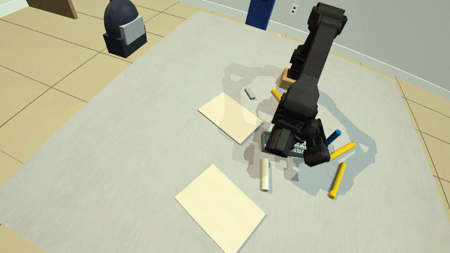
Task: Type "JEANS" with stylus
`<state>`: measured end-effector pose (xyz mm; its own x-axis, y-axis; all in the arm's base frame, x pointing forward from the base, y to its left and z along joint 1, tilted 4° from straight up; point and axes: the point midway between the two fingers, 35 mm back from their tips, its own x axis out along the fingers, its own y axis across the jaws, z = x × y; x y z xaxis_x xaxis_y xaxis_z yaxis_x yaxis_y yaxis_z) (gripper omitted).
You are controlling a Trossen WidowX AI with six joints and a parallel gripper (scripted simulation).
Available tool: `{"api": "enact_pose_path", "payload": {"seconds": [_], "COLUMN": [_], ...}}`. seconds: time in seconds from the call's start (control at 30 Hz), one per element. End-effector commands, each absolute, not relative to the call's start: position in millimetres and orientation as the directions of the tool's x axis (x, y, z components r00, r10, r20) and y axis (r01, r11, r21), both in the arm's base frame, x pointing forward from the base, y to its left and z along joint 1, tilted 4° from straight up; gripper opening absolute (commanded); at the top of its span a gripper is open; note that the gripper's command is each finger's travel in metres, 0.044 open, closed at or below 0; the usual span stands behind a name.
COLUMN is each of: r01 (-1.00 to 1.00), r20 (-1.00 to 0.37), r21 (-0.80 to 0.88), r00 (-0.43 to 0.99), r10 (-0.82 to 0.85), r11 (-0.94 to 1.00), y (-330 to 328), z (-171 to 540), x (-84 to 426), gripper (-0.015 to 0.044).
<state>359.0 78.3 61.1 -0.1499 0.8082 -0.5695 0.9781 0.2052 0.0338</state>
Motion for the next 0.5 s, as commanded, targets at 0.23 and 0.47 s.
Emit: {"api": "enact_pose_path", "payload": {"seconds": [0.23,0.47], "r01": [0.978,0.978], "r20": [-0.569,-0.569], "r21": [0.036,0.036], "r00": [-0.149,-0.149], "r10": [0.809,0.809], "r11": [0.205,0.205], "y": [77.8,77.6], "z": [54.8,51.5], "x": [359.4,359.6], "gripper": [0.0081,0.0081]}}
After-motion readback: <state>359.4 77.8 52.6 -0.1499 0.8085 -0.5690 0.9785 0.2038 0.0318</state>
